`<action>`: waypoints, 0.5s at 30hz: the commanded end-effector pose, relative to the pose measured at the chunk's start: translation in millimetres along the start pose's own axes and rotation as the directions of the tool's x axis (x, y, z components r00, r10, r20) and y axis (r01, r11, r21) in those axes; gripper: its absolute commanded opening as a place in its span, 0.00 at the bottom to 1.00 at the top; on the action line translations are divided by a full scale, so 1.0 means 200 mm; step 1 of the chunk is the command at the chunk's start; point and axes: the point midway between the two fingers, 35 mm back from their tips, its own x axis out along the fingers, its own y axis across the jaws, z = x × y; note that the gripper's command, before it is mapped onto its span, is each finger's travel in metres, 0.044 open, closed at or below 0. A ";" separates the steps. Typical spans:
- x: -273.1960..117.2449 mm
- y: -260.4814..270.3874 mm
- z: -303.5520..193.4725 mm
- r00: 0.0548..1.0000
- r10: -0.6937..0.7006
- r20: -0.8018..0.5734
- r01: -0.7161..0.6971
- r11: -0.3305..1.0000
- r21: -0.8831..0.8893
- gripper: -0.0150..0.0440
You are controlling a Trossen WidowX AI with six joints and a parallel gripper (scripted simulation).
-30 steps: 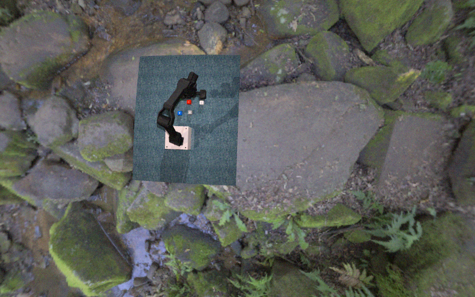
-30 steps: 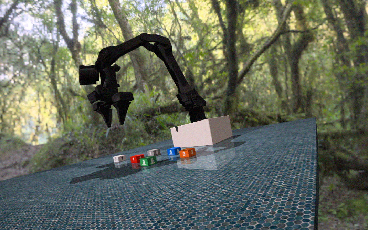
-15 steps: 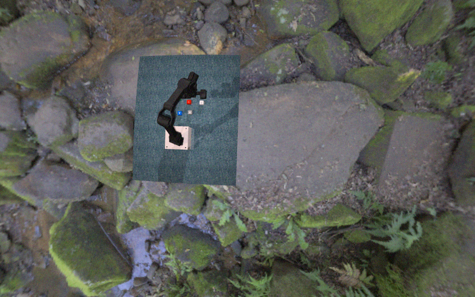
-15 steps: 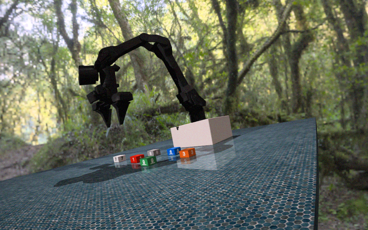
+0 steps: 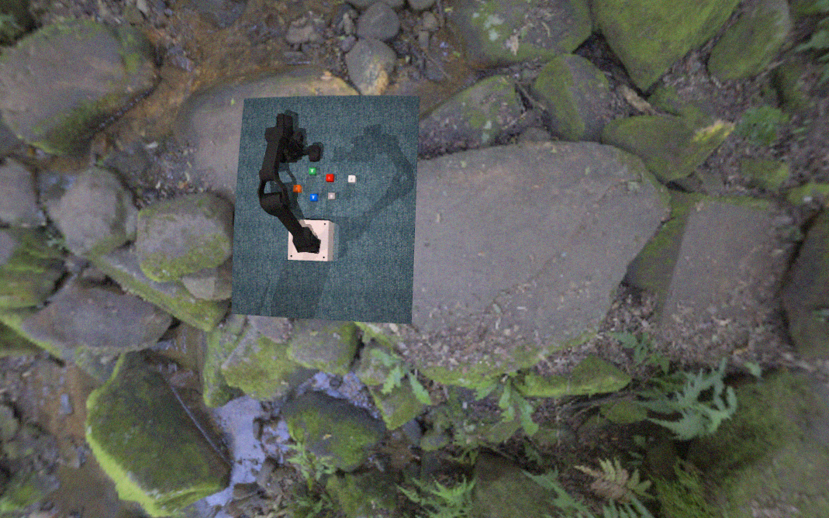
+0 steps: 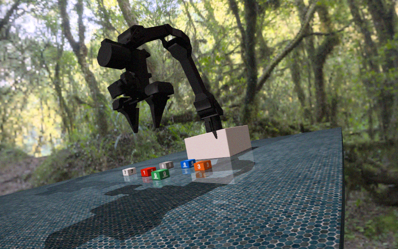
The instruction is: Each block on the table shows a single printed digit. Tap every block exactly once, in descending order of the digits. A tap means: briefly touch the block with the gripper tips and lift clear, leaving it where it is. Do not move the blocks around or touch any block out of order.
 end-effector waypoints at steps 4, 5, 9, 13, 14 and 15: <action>0.06 0.05 0.01 1.000 0.001 0.001 -0.001 1.000 0.027 0.84; 0.15 0.05 0.02 1.000 0.001 0.001 -0.001 1.000 0.027 0.80; 0.40 0.05 0.01 1.000 0.000 0.000 0.000 1.000 0.027 0.62; 0.40 0.05 0.01 1.000 0.000 0.000 0.000 1.000 0.027 0.44; 0.40 0.05 0.01 1.000 0.000 0.000 0.000 1.000 0.027 0.40; 0.40 0.05 0.01 1.000 0.000 0.000 0.000 1.000 0.027 0.35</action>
